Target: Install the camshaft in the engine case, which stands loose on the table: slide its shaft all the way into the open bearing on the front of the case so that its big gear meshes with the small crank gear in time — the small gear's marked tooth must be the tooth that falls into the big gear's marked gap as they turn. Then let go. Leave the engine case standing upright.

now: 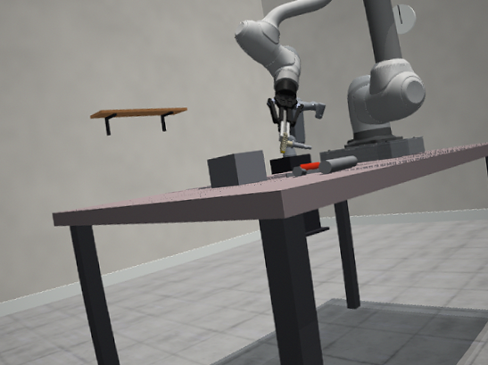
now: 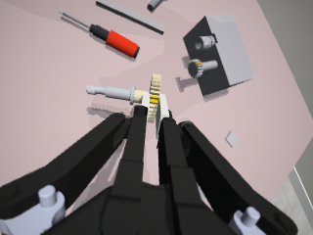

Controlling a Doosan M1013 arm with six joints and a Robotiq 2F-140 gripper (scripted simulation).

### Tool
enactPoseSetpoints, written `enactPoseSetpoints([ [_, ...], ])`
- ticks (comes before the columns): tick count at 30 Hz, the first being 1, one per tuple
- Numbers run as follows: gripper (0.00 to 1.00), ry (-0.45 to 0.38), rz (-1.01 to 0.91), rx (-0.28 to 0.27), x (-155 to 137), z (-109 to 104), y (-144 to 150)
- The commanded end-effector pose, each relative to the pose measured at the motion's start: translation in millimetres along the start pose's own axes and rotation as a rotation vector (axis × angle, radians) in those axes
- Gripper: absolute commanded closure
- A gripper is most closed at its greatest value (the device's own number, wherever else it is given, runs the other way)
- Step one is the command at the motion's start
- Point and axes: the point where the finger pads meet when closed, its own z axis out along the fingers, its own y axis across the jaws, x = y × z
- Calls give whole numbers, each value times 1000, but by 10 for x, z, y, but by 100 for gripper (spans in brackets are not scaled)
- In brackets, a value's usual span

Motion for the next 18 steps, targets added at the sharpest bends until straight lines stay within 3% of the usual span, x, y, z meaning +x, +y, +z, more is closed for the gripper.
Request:
enactPoseSetpoints([
  [1, 95, 0, 0, 0, 1, 0, 0],
  [18, 95, -4, 15, 1, 5, 3, 1],
])
